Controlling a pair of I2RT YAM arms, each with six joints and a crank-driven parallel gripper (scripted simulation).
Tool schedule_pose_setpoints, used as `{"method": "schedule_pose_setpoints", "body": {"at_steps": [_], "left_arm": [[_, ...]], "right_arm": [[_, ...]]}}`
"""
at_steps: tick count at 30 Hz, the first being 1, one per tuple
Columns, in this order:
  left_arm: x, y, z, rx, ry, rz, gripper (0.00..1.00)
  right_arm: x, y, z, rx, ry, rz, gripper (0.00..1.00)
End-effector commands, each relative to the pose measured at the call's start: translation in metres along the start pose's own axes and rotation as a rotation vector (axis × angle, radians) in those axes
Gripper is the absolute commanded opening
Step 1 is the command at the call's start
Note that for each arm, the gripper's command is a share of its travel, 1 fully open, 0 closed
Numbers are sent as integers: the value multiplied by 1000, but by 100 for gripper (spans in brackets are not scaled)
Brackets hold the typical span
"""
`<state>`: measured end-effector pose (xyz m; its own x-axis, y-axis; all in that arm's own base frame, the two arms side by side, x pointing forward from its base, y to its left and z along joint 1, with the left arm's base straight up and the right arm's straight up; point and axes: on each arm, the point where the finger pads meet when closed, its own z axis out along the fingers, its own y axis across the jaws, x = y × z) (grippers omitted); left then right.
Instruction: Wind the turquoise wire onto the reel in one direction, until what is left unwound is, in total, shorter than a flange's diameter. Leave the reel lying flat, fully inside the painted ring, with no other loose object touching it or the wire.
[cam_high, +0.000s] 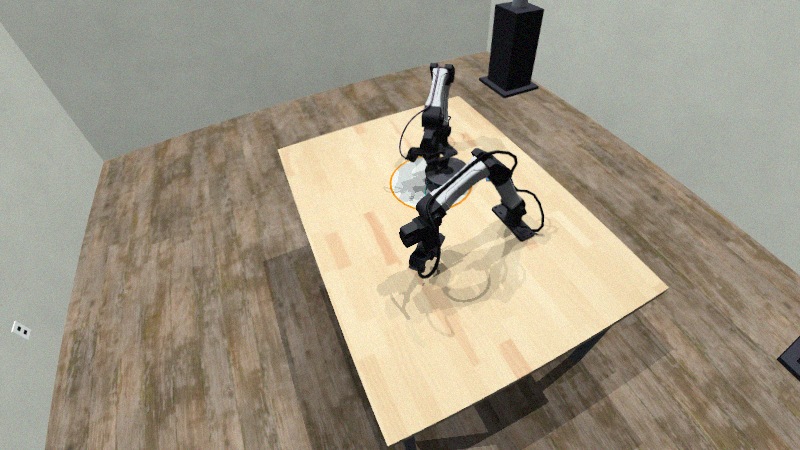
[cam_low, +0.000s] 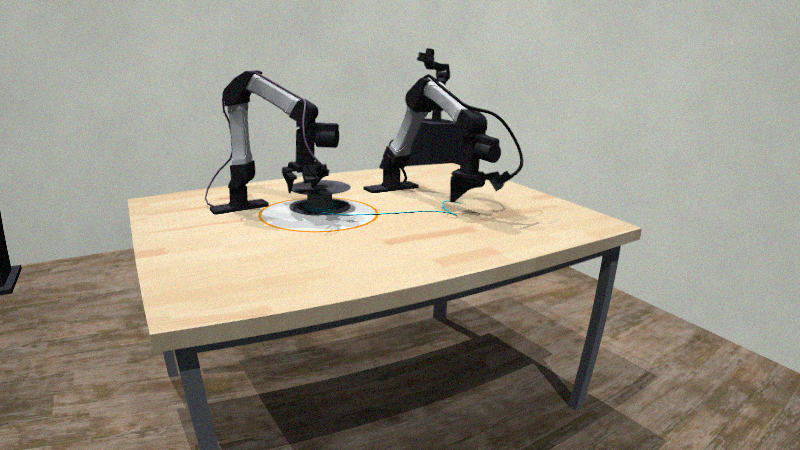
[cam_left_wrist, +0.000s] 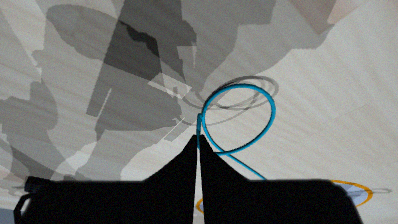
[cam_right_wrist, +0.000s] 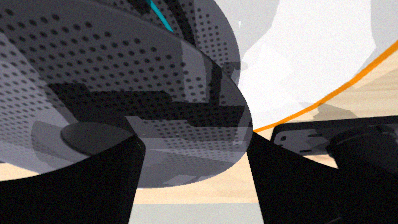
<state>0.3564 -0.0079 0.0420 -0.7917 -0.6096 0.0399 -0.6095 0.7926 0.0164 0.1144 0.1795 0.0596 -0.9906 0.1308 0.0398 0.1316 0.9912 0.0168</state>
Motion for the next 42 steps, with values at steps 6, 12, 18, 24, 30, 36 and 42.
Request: {"method": "schedule_pose_setpoints", "body": {"at_steps": [6,12,18,24,30,36,42], "left_arm": [[-11,-6,-1,17,-40,-31,0],[-10,-4,2,25,-18,-98,0],[-6,-3,4,21,-34,-131,0],[-6,-3,1,21,-34,-131,0],[-6,-2,-4,21,-34,-132,0],[-6,-2,-9,21,-34,-131,0],[-7,-2,-12,21,-34,-128,0]], "right_arm": [[-18,15,4,-12,-27,618,75],[-20,4,4,-3,-45,921,78],[-20,4,4,-3,-45,921,94],[-22,16,5,-3,-45,921,100],[-22,15,-35,-3,-45,921,100],[-11,14,-49,-3,-45,916,100],[-21,13,-46,0,-44,811,100]]}}
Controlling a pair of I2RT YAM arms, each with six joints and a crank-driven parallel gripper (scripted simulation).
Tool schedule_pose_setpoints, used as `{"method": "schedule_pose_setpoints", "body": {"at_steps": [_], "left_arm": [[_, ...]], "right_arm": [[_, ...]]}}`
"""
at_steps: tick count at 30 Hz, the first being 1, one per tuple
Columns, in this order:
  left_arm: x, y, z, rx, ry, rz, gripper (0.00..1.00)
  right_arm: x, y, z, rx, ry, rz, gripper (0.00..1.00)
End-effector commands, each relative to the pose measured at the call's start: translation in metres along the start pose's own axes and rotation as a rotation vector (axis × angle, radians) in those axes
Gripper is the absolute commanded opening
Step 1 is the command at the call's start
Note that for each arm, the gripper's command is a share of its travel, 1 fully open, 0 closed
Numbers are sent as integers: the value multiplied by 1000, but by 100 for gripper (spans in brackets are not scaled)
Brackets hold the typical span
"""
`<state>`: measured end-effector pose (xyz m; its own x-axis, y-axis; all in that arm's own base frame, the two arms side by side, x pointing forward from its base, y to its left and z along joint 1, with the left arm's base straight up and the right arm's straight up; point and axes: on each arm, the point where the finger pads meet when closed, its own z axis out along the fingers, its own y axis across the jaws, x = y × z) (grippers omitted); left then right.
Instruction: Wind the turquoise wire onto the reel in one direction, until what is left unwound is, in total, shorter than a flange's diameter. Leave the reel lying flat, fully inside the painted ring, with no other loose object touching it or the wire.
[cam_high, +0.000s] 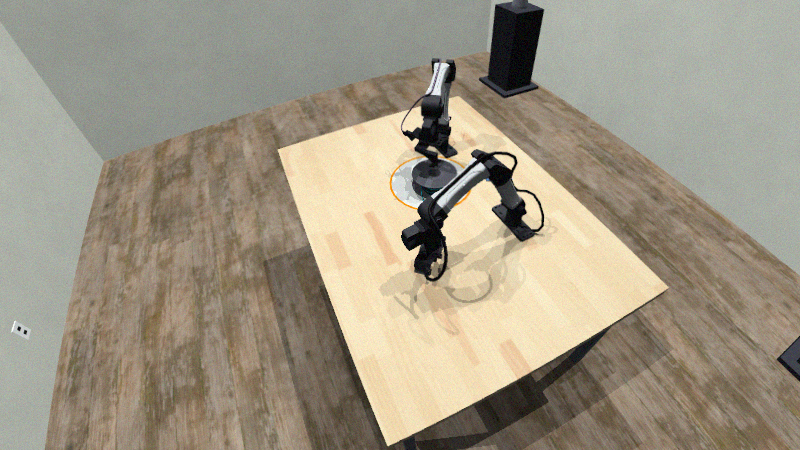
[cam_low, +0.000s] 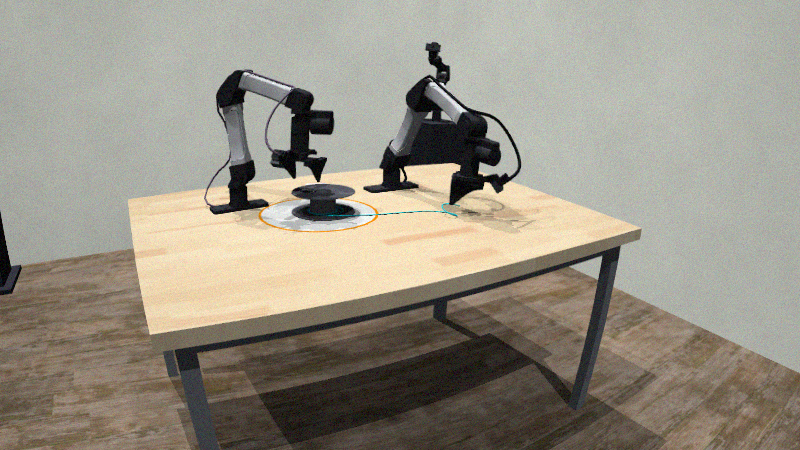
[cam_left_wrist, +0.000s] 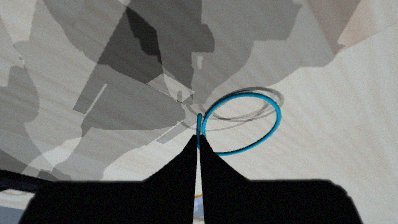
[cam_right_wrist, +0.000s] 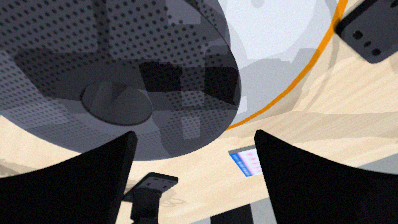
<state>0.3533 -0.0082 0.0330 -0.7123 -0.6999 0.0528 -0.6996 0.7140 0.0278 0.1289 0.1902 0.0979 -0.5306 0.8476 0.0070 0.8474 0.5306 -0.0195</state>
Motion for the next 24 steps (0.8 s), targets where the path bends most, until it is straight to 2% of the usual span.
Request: {"method": "schedule_pose_setpoints", "body": {"at_steps": [1,5,11,13,14,24], "left_arm": [[-9,-5,-22,29,-48,-8,0],[-11,-6,-24,29,-48,-8,0],[-12,-6,-23,29,-48,-9,0],[-12,-6,-23,29,-48,-9,0],[-12,-6,-22,29,-48,-9,0],[-12,-4,-18,29,-48,-9,0]], "right_arm": [[-9,10,-6,-19,-8,-123,100],[-21,28,-2,-18,-11,-455,100],[-41,47,0,-8,-26,-767,100],[-41,47,0,-8,-26,-767,100],[-42,50,0,-11,-30,-904,100],[-60,79,1,-15,-44,-1479,100]]}}
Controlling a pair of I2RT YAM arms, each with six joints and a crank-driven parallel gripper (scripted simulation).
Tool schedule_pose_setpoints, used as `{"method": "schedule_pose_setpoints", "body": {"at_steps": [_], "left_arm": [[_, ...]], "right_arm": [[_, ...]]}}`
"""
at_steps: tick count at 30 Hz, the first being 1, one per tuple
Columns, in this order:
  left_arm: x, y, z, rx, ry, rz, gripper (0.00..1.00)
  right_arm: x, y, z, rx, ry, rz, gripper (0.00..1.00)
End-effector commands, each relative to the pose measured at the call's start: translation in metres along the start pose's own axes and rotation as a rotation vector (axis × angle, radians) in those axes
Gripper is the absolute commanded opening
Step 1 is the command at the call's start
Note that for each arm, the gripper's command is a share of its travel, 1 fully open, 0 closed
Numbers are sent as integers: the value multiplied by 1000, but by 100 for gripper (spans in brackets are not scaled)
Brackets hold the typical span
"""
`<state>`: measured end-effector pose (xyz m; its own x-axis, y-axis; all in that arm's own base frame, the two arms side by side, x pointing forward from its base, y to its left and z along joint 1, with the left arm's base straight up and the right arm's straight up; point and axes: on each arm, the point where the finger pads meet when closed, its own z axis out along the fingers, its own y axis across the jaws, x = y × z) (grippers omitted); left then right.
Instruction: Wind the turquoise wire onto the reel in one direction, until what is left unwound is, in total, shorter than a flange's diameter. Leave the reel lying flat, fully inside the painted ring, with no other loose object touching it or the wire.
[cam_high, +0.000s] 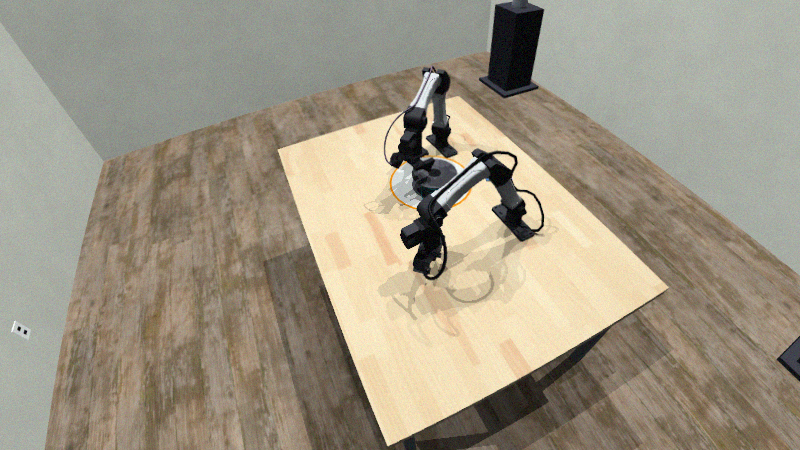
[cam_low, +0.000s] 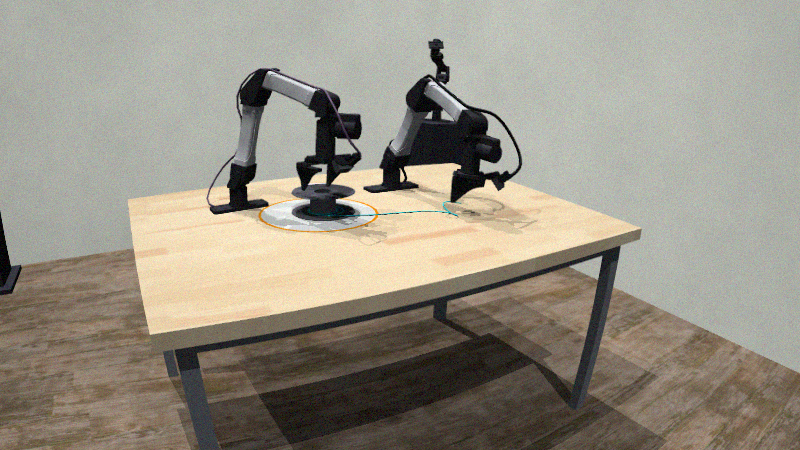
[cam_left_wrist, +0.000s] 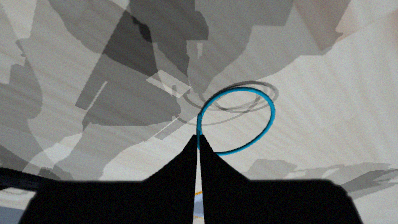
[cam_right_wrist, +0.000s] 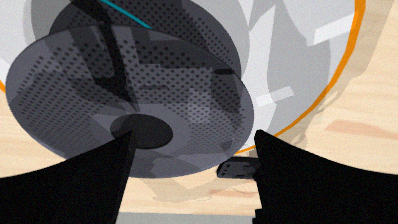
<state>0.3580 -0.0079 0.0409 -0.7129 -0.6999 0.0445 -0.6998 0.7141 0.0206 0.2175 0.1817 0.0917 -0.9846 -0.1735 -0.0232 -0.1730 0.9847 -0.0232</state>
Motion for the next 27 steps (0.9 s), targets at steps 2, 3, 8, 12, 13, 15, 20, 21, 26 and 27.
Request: {"method": "schedule_pose_setpoints", "body": {"at_steps": [2,3,8,12,13,15,20,21,26,27], "left_arm": [[-9,-1,-8,22,-40,-9,0],[-9,-1,-8,22,-40,-10,0],[-8,0,-7,22,-40,-12,0],[-7,0,-5,22,-40,-14,0],[-6,1,-4,22,-40,-14,0],[-6,1,-4,22,-40,-14,0],[-5,1,-5,22,-40,-13,0],[-5,0,-5,22,-40,-13,0],[-5,0,-6,22,-40,-13,0],[-5,0,-7,22,-40,-13,0]], "right_arm": [[-10,-2,-3,-20,1,-408,100],[-9,-2,-3,-21,3,-466,100],[-9,-2,-3,-30,14,-673,100],[-10,-2,-3,-30,14,-673,100],[-11,-2,-3,-30,14,-673,100],[-13,-1,-3,-30,14,-673,100],[-16,1,-2,-30,14,-673,100],[-16,1,-2,-30,14,-673,100],[-16,1,-2,-30,14,-673,100],[-16,2,-2,-30,14,-673,100]]}}
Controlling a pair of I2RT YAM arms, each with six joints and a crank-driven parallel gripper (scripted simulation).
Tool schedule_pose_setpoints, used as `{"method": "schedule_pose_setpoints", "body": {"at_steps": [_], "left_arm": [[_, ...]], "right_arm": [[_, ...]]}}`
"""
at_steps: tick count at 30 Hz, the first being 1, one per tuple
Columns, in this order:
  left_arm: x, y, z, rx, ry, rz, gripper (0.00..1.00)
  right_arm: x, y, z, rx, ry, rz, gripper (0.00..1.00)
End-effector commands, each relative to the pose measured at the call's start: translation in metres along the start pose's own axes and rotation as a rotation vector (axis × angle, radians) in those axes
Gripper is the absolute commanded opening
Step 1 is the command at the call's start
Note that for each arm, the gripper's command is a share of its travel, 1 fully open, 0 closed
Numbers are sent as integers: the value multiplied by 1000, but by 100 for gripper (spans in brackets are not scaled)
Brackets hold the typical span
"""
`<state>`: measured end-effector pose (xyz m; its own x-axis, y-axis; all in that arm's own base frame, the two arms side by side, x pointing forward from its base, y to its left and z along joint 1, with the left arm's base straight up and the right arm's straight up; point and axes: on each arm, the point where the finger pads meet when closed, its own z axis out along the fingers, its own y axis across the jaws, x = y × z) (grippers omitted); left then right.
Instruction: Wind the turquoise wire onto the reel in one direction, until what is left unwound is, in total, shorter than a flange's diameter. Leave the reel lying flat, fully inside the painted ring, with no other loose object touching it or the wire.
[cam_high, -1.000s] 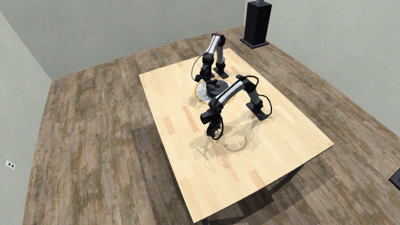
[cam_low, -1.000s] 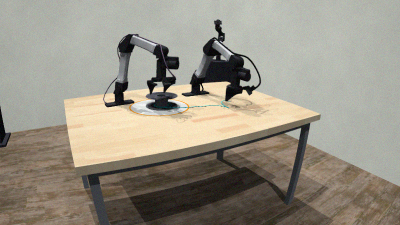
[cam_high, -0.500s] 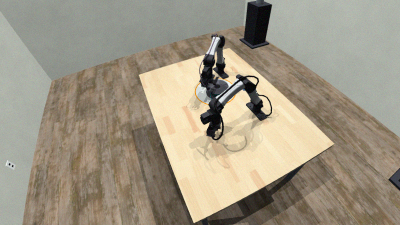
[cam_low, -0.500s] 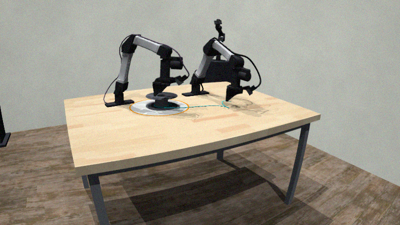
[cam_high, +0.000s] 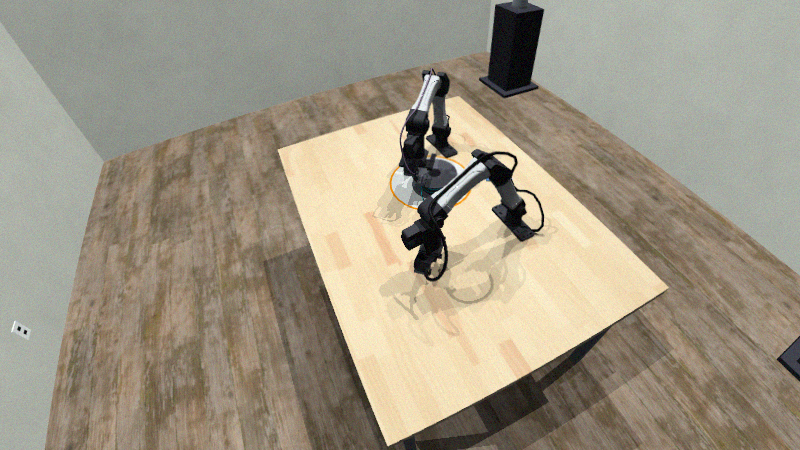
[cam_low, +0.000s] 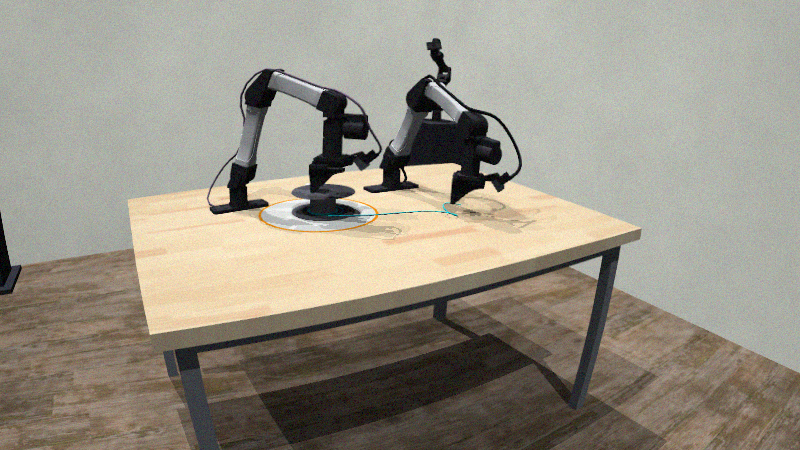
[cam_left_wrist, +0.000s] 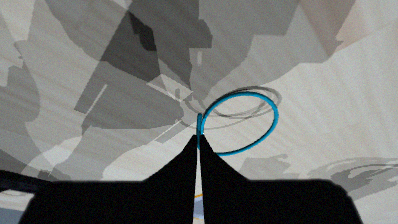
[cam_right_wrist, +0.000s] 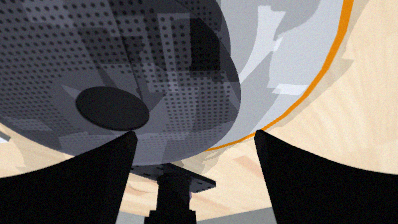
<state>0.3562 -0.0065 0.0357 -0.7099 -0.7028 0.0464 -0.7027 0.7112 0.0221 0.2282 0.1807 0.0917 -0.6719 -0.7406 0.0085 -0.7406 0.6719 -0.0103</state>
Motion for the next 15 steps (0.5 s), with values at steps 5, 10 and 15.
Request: {"method": "schedule_pose_setpoints", "body": {"at_steps": [5,10,15], "left_arm": [[-5,-3,-14,24,-42,-8,0],[-5,-4,-15,24,-42,-8,0],[-5,-4,-16,24,-42,-8,0]], "right_arm": [[-8,1,6,-10,-9,-13,100],[-7,2,34,-10,-9,-13,100],[-8,2,42,-10,-9,-13,100]]}}
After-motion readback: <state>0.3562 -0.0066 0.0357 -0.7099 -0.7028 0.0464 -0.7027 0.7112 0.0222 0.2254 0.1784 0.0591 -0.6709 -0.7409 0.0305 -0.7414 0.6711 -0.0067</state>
